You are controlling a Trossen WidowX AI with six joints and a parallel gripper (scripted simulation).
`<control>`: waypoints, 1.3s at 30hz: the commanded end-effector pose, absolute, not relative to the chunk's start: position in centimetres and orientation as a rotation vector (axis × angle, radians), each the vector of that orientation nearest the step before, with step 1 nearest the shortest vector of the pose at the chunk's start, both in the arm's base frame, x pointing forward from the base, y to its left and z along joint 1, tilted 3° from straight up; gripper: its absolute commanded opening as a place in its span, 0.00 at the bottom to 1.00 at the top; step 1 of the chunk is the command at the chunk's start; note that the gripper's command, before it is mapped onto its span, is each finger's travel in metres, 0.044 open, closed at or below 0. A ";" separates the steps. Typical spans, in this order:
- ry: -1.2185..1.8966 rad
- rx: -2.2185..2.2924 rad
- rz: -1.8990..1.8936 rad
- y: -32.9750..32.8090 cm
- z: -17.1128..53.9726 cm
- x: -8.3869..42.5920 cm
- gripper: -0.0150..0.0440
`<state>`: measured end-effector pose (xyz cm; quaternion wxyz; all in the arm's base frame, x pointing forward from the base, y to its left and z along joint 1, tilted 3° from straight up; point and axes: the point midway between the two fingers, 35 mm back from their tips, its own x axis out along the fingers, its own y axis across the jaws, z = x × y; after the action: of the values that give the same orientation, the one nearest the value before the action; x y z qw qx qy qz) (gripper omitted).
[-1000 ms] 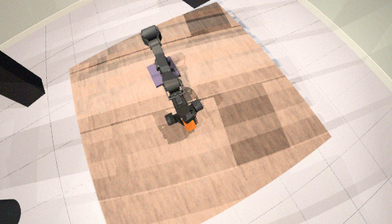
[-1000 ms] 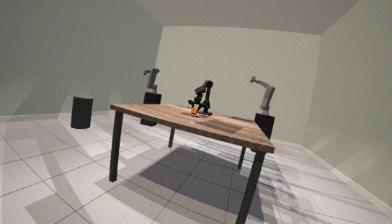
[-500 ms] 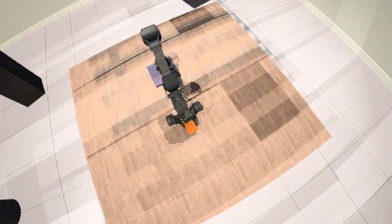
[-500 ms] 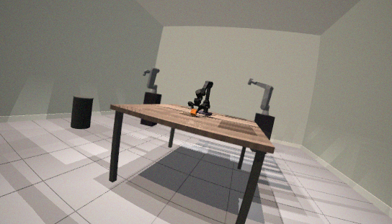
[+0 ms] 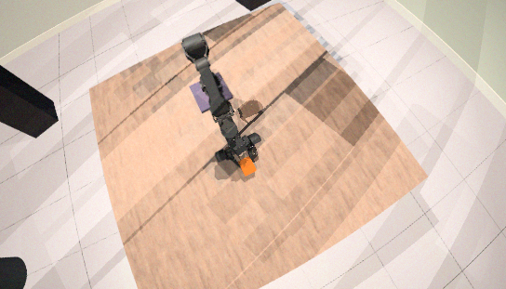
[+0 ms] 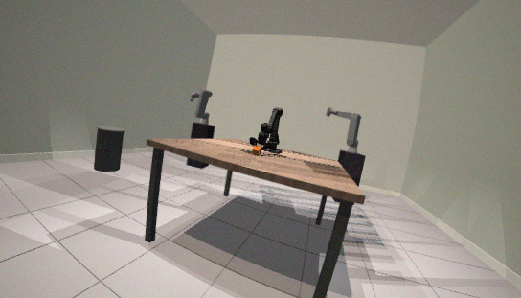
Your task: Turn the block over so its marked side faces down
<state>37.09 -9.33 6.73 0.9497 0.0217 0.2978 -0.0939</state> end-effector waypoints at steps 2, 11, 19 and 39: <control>0.539 0.042 -0.188 -9.1 6.2 36.5 0.25; 0.448 0.031 -0.188 -8.9 6.3 35.7 0.25; 0.424 0.029 -0.188 -8.9 6.6 35.6 0.25; 0.424 0.029 -0.188 -8.9 6.6 35.6 0.79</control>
<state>35.60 -8.94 6.54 0.9724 0.0126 0.2125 -0.0952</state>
